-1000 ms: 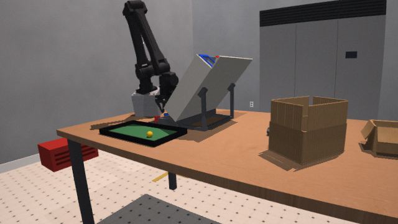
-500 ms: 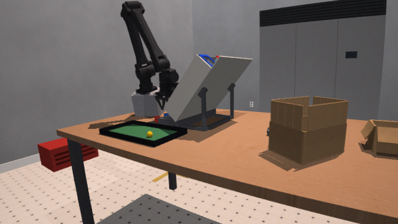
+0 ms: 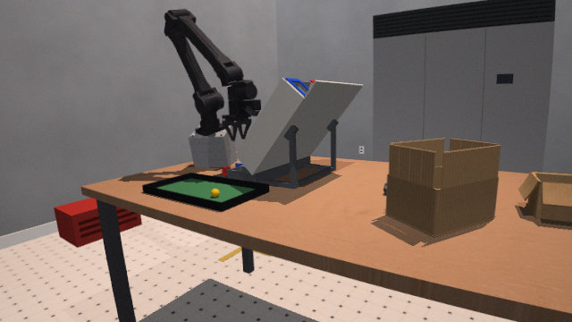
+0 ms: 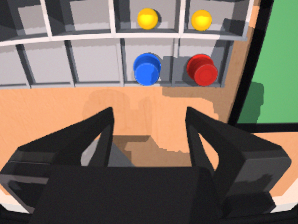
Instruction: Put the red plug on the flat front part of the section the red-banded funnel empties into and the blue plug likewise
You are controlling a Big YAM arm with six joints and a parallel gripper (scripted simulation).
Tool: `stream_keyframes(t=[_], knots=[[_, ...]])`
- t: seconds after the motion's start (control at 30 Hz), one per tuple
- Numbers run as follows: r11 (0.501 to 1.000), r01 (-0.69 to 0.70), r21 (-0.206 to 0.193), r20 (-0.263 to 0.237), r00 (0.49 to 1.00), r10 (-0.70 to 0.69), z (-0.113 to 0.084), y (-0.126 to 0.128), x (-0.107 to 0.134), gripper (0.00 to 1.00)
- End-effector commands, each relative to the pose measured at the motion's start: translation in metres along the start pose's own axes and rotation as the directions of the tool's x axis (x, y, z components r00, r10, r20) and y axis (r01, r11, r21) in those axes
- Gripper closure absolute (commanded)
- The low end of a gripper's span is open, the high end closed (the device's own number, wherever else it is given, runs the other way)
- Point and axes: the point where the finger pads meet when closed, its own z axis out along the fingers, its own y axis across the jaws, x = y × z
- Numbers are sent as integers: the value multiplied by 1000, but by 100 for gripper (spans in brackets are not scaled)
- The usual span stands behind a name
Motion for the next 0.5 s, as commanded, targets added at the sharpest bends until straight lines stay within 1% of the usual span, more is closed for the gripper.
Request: stream_keyframes(t=[0.0, 0.07, 0.1, 0.17, 0.27, 0.47], knots=[[1000, -13, 3, 17, 1000, 13, -16, -1, -13, 41], [1000, -13, 3, 17, 1000, 13, -16, -1, -13, 41], [1000, -1, -7, -40, 999, 0, -2, 5, 7, 41], [1000, -2, -7, -41, 999, 1, -2, 5, 7, 41], [1000, -7, -4, -19, 1000, 6, -6, 4, 4, 41], [1000, -4, -4, -21, 1000, 4, -6, 4, 4, 41]])
